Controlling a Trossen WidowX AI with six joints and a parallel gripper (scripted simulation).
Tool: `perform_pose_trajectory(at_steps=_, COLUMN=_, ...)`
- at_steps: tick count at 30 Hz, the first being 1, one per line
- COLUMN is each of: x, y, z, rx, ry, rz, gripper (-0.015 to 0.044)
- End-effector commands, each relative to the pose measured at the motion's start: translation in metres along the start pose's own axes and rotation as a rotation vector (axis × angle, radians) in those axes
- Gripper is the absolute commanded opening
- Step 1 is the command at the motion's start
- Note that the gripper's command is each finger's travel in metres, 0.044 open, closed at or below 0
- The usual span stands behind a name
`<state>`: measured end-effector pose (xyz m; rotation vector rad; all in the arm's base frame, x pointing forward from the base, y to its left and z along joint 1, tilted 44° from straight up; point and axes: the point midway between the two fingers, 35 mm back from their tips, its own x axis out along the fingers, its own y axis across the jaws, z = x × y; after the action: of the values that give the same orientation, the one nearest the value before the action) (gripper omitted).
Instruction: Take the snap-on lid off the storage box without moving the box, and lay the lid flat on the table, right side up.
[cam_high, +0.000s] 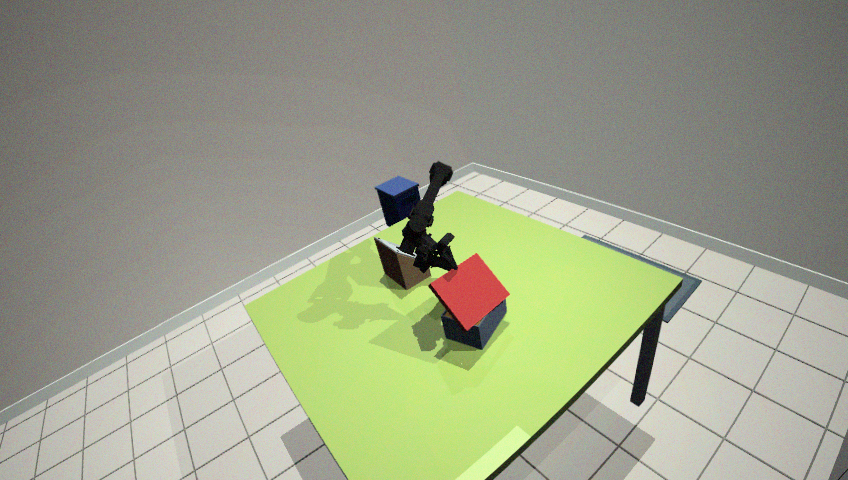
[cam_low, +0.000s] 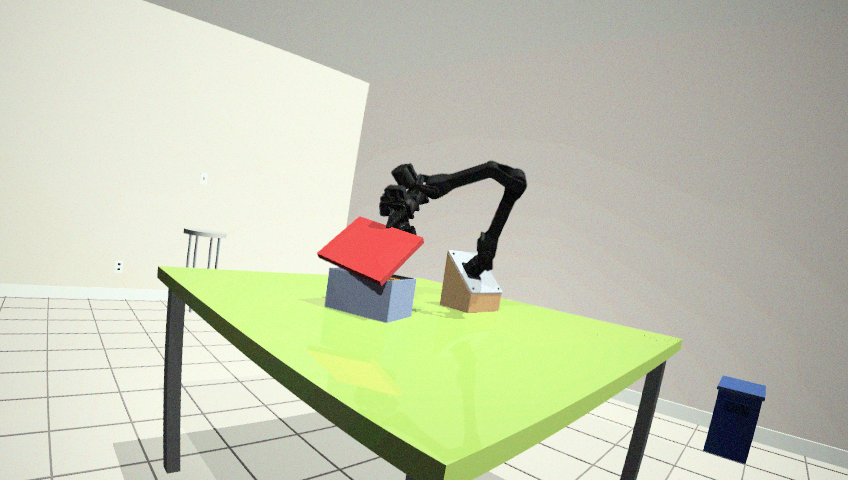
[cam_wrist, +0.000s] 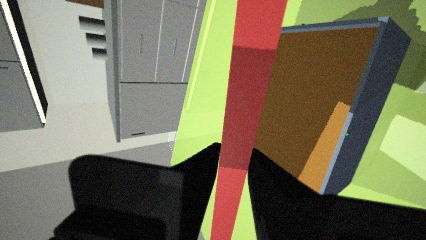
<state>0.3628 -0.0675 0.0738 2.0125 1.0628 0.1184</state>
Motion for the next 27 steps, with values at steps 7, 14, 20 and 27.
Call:
perform_pose_trajectory(at_steps=7, x=-0.008, y=0.011, z=0.000, rx=-0.020, ry=-0.003, rz=0.010, gripper=0.0000)
perform_pose_trajectory(at_steps=14, x=-0.005, y=0.005, z=-0.015, rx=-0.018, ry=-0.002, rz=0.010, gripper=0.0000)
perform_pose_trajectory(at_steps=20, x=-0.005, y=0.004, z=-0.027, rx=-0.018, ry=-0.002, rz=0.010, gripper=0.0000)
perform_pose_trajectory(at_steps=27, x=-0.005, y=0.004, z=-0.041, rx=-0.016, ry=-0.002, rz=0.010, gripper=0.0000)
